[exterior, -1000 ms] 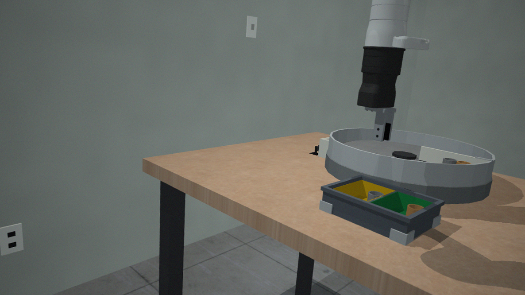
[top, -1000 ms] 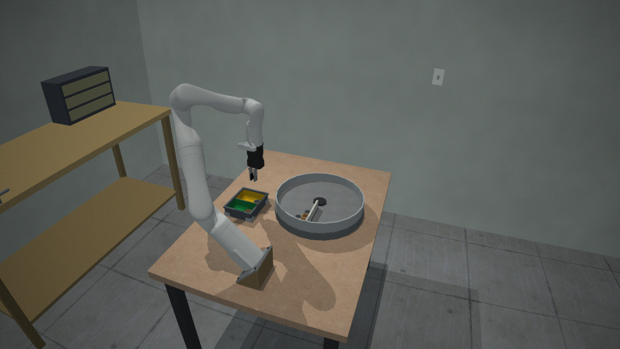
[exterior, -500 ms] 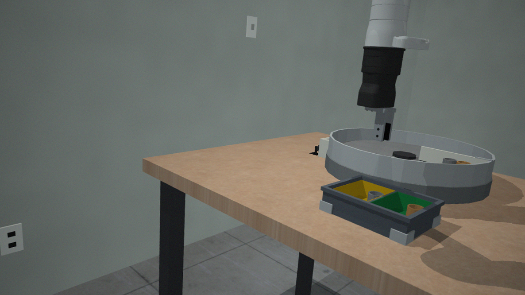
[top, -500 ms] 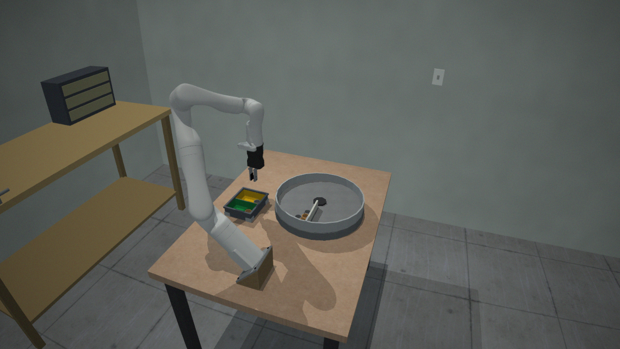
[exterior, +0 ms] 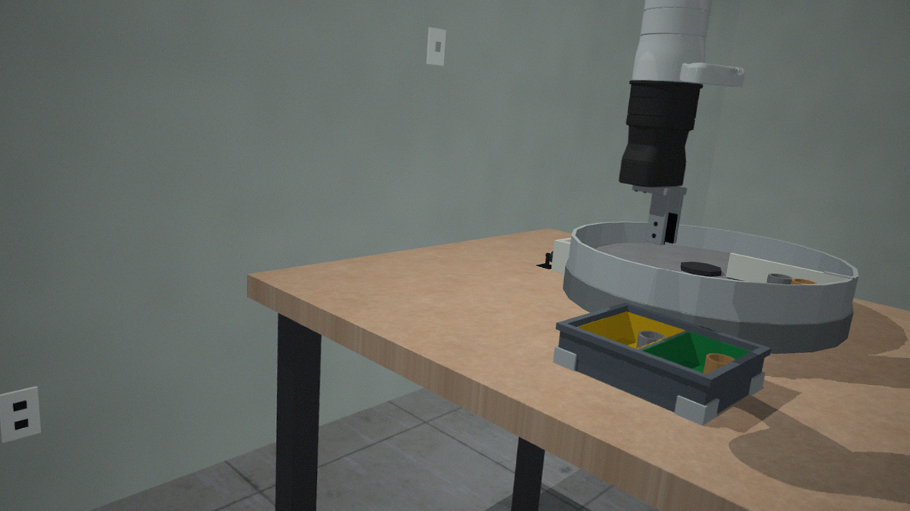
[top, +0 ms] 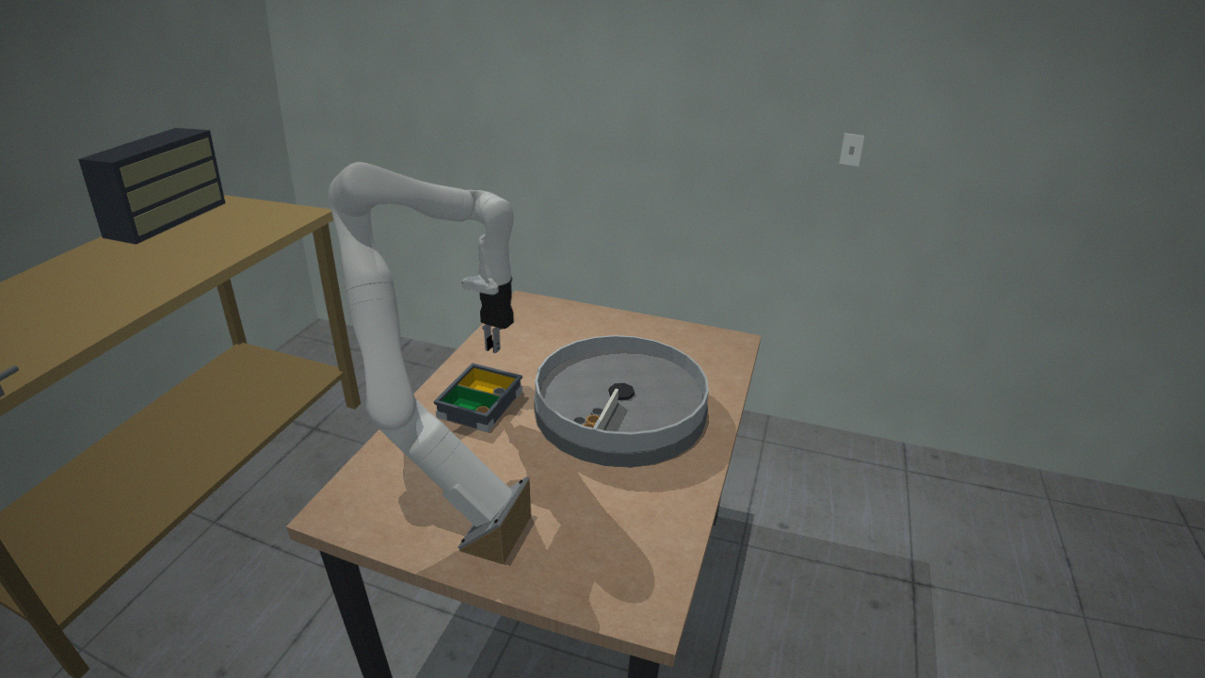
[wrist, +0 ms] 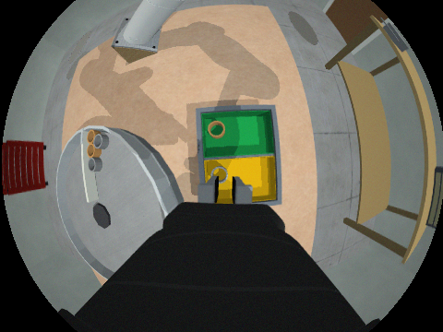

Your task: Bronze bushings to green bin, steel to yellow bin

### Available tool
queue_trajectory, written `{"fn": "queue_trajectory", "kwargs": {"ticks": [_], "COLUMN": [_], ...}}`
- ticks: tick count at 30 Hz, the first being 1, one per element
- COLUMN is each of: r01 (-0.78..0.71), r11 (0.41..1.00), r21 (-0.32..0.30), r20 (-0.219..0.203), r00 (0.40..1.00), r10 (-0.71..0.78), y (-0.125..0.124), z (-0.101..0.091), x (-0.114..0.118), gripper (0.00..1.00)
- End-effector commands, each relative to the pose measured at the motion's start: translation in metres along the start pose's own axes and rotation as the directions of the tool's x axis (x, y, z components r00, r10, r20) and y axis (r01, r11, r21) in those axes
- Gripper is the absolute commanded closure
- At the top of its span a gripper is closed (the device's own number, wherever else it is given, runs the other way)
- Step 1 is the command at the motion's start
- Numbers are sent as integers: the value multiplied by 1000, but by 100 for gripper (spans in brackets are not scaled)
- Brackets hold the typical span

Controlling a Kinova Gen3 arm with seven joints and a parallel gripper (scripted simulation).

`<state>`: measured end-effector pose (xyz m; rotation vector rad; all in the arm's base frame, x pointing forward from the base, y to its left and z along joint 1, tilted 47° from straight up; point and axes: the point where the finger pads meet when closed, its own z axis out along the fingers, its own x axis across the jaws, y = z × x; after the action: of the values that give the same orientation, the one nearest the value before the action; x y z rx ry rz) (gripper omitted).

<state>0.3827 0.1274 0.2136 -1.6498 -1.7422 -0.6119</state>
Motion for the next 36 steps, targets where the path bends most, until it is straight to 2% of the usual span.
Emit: {"fn": "queue_trajectory", "kwargs": {"ticks": [1, 29, 30, 34, 36], "r01": [0, 0, 0, 0, 0], "r11": [1000, 1000, 1000, 1000, 1000], "r21": [-2, -2, -2, -2, -2], "r20": [0, 0, 0, 0, 0], "r00": [1000, 1000, 1000, 1000, 1000], "r10": [0, 0, 0, 0, 0], "y": [0, 0, 0, -2, -2], "z": [-1, -1, 0, 4, 4], "x": [0, 0, -12, -57, -57], "gripper": [58, 58, 60, 60, 60]}}
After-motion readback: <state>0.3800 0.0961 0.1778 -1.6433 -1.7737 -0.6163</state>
